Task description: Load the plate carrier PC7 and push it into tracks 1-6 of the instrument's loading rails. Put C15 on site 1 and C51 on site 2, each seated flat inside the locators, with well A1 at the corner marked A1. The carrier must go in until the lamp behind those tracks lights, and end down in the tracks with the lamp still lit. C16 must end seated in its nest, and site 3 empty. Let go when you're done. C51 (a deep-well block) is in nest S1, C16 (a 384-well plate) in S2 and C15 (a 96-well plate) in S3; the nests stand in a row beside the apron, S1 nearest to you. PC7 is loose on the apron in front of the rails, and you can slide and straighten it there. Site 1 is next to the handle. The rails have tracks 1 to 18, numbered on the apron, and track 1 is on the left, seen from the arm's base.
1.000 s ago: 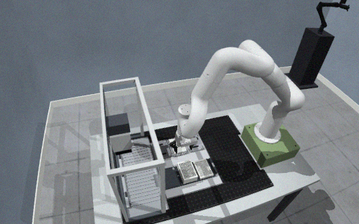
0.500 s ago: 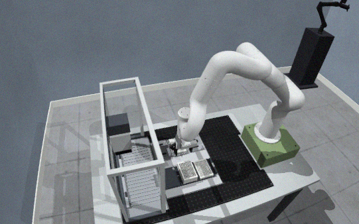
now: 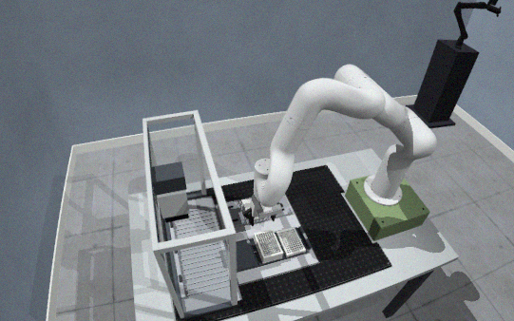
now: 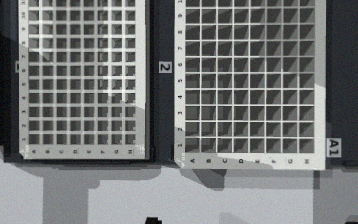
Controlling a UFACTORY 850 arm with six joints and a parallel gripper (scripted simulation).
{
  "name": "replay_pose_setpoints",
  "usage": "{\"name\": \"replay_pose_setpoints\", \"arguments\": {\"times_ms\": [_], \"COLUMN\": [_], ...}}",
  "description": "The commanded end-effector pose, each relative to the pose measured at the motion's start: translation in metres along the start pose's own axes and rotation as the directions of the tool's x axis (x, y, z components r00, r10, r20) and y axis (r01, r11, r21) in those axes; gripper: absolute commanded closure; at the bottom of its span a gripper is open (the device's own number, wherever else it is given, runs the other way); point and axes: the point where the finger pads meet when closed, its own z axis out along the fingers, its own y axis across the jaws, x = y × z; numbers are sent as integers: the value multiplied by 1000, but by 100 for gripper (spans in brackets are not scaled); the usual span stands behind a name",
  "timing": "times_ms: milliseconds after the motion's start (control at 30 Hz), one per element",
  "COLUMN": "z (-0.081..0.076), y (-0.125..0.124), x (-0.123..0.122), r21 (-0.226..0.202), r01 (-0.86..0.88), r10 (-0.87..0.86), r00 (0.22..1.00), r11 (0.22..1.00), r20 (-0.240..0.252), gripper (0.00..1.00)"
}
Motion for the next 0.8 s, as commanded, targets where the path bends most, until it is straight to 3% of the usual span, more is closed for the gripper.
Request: {"name": "replay_pose_setpoints", "arguments": {"times_ms": [0,767], "z": [6,41], "y": [1,1], "x": [0,0], "r21": [-2,-2], "r01": [0,0], "r10": [0,0], "r00": [1000,1000], "r11": [1000,1000], "r20": [0,0], "gripper": [0,0]}}
